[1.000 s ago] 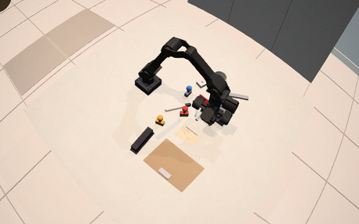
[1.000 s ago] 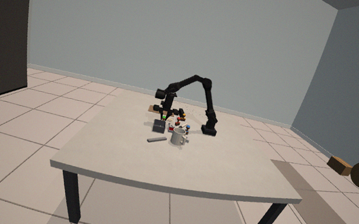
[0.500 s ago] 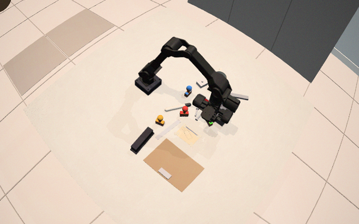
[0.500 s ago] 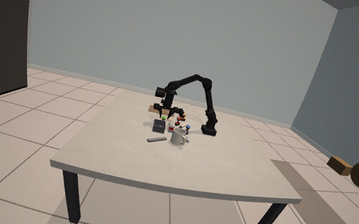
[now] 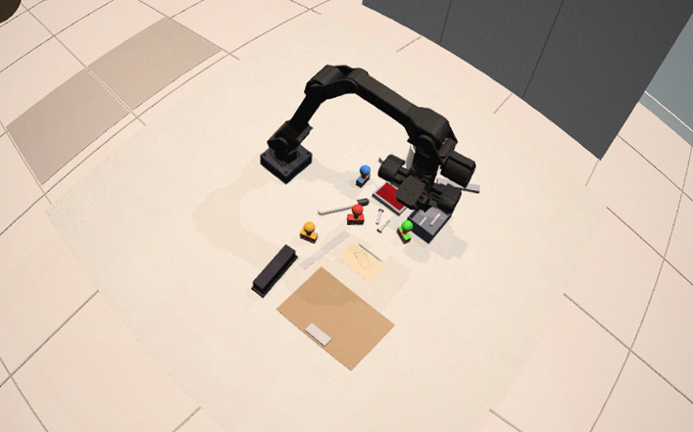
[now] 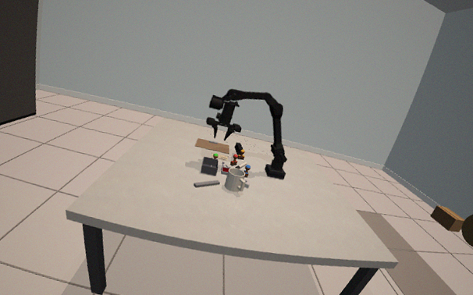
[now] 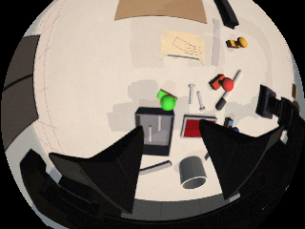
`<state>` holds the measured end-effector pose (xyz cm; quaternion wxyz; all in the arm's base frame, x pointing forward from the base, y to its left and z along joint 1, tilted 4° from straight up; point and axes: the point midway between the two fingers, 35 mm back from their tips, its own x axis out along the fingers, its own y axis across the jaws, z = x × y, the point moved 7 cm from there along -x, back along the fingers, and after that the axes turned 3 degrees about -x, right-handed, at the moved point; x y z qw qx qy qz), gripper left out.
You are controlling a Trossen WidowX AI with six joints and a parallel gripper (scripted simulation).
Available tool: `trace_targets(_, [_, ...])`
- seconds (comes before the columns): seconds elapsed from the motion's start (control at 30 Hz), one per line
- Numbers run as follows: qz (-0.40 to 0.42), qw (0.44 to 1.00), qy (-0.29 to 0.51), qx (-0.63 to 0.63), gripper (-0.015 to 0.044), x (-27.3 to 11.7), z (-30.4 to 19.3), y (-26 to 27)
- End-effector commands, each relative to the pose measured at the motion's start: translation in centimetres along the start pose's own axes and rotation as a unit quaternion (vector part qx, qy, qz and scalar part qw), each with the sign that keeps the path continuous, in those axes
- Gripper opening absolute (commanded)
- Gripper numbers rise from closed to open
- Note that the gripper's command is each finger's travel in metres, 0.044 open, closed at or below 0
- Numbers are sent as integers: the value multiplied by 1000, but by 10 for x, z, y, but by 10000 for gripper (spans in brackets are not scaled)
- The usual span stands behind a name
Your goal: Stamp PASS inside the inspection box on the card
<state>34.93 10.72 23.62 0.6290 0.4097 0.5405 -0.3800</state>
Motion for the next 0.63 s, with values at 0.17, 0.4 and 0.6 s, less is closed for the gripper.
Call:
trace_targets(0.17, [-2,1000,-1,2,261,0,0,0])
trace_targets(0.4, [-1,1000,0,0,261,0,0,0])
trace_targets(0.6, [-1,1000,0,0,261,0,0,0])
